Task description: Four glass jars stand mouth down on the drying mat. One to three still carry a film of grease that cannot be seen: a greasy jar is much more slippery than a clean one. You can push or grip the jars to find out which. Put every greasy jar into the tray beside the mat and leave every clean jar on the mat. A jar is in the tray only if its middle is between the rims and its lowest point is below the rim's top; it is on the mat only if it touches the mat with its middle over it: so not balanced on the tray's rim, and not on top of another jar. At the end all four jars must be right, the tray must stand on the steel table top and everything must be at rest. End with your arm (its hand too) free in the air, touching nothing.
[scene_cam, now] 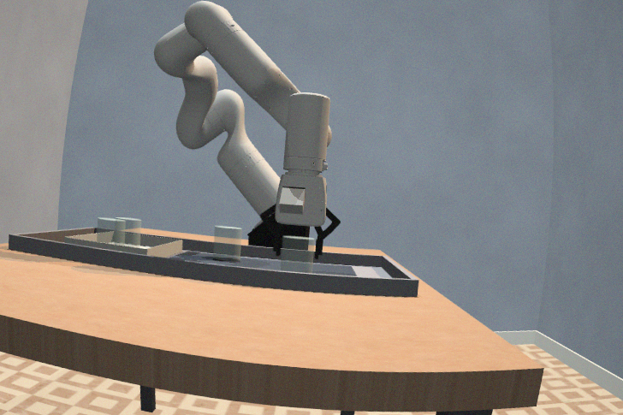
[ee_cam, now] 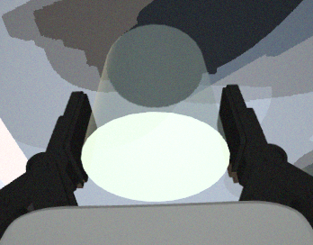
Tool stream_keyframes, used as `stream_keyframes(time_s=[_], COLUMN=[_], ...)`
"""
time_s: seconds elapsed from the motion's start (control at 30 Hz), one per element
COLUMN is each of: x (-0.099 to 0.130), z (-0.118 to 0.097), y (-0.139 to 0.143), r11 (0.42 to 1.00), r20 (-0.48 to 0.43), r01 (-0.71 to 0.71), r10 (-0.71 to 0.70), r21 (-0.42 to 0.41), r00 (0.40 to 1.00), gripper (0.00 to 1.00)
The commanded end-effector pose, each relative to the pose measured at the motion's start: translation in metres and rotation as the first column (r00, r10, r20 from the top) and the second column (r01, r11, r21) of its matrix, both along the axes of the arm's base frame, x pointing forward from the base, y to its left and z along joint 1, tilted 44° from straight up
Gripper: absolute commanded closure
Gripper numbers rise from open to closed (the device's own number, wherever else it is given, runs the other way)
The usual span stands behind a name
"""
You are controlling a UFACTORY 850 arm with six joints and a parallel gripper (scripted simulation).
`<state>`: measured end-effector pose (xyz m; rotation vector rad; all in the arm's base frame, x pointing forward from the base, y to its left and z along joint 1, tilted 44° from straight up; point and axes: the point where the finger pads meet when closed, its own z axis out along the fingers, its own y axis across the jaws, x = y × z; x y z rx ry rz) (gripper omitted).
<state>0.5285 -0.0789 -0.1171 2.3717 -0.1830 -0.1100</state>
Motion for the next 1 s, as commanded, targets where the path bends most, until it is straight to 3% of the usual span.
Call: stream_keyframes(time_s=[0.0,0.97], x=[0.0009,0.0009], z=[0.0005,0.0005], y=[0.0006,0.0006], r11=[1.000,1.000], r20=[0.002,0.002], r01=[-0.001,-0.001], r10=[0.001,0.001], r21=[0.000,0.000], r00=[1.000,1.000], gripper=[0.18,0.24])
